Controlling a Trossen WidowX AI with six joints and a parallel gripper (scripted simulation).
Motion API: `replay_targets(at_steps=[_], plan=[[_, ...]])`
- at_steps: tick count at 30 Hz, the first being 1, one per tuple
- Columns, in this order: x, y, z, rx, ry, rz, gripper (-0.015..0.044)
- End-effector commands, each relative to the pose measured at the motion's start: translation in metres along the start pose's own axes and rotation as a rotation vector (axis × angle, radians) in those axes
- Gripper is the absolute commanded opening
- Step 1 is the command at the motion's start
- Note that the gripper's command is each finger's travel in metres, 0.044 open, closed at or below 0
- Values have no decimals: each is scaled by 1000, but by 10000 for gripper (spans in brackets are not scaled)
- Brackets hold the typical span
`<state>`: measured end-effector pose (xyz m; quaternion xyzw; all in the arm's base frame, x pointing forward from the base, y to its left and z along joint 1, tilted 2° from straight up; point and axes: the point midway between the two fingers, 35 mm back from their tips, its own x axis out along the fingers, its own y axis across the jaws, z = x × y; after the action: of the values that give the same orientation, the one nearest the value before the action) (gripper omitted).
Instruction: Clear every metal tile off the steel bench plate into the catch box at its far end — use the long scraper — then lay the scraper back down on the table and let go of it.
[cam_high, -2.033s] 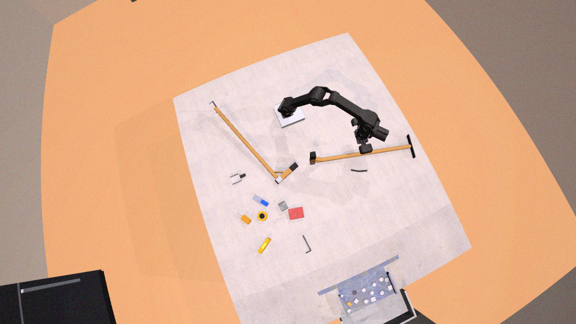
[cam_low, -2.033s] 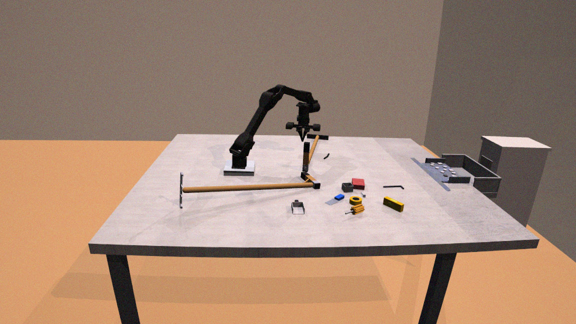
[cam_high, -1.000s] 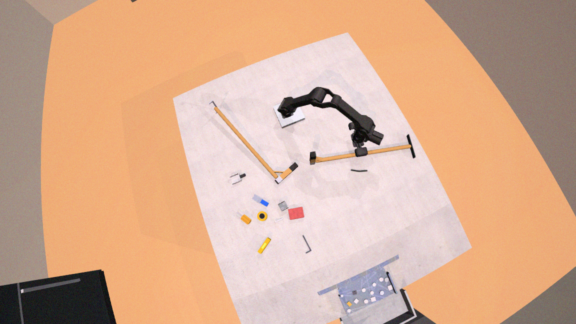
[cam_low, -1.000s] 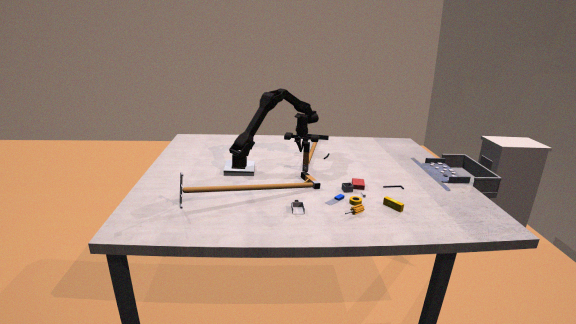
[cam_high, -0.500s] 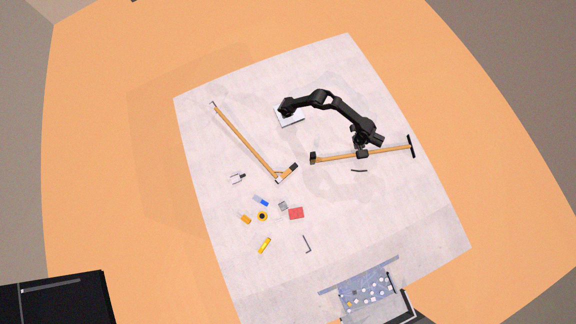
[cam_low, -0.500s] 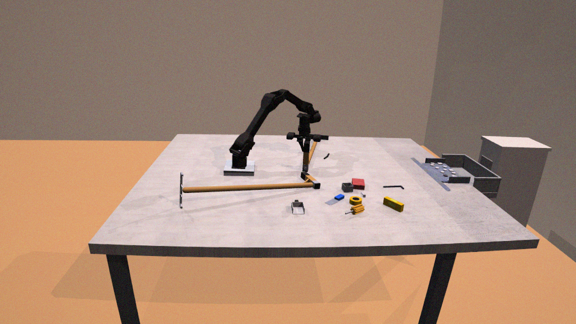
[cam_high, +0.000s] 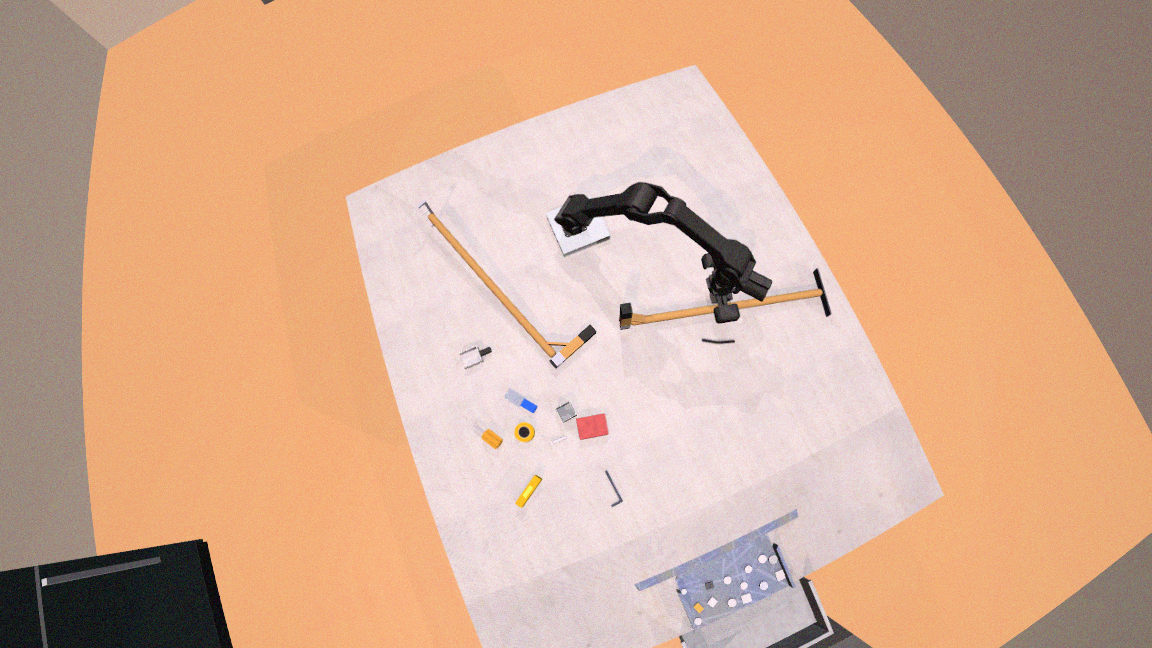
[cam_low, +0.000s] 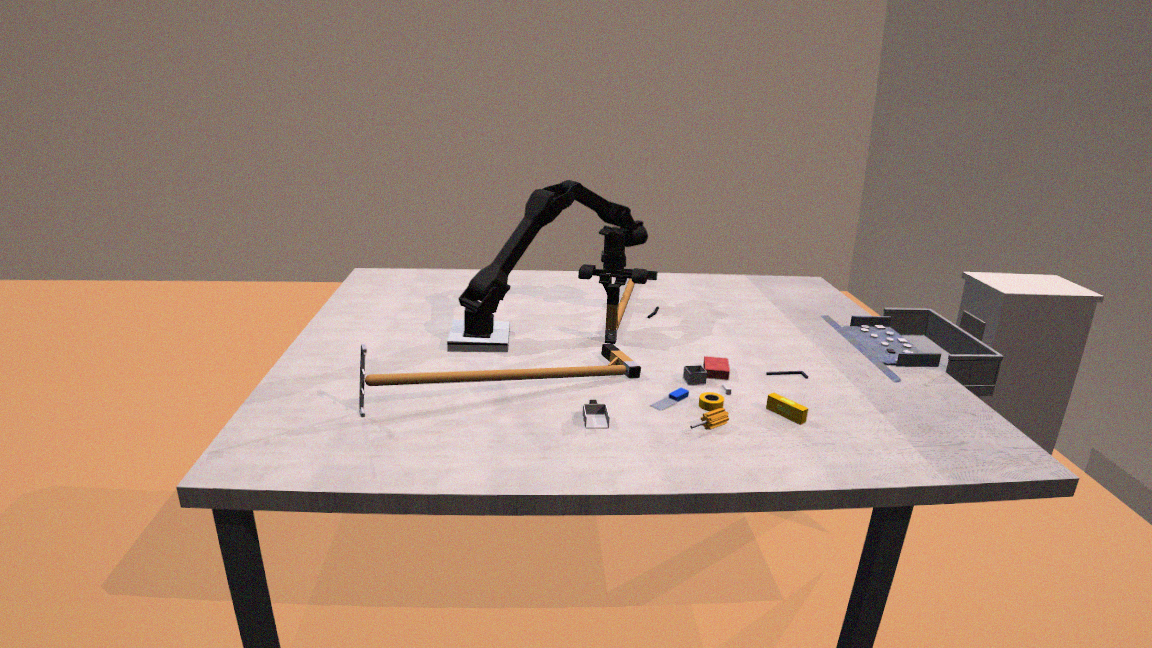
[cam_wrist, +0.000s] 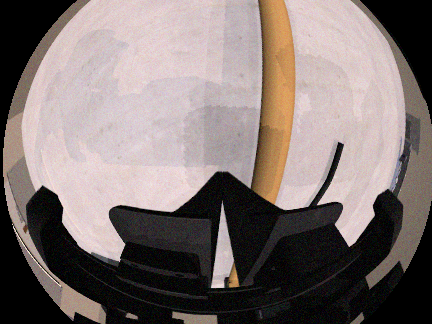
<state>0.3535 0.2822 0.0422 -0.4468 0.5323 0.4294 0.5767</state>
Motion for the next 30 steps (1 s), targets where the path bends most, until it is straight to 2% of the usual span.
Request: replay_targets(at_steps=[1,30], plan=[[3,-4,0,-3,6,3,0],[3,-32,2,-3,1,-4,0]])
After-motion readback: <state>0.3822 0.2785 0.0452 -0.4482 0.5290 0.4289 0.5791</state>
